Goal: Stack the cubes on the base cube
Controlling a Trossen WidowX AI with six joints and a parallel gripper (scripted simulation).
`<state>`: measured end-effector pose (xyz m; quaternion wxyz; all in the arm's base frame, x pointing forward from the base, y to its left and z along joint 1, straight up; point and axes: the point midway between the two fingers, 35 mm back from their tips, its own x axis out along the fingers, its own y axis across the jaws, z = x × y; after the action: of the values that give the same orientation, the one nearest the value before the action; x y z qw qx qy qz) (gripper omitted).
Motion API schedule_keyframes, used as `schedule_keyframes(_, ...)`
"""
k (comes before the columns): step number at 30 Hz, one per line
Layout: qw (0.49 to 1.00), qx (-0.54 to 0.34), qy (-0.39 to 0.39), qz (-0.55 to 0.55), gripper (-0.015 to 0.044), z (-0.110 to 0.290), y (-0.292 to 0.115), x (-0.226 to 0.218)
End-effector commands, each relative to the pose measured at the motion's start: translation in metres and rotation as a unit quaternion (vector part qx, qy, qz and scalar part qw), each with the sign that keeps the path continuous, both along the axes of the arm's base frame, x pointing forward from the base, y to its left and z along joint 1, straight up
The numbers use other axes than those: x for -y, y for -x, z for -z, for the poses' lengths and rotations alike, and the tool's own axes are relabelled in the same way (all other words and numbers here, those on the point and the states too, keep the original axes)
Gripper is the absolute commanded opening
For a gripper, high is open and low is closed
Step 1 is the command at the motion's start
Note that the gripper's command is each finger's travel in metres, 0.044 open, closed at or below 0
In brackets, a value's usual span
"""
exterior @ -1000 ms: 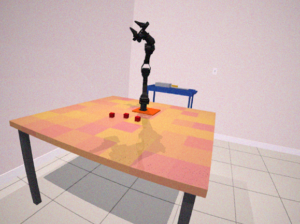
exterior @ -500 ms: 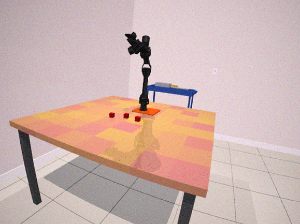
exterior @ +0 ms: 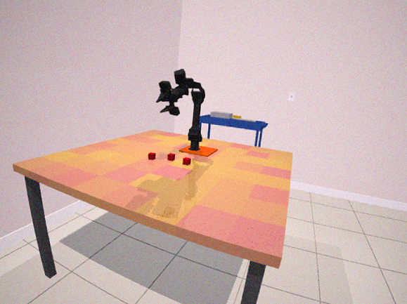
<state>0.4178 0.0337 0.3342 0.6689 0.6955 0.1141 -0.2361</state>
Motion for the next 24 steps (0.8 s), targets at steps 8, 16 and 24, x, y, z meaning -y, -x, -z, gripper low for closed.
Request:
schedule_keyframes(8,0.924,-0.366,0.036,-0.103,0.0265,0.145,0.087,0.031)
schedule_keyframes(16,0.854,-0.498,0.000,-0.149,0.0265,0.178,0.142,0.036)
schedule_keyframes(24,0.854,-0.498,0.000,-0.149,0.0265,0.197,0.140,0.037)
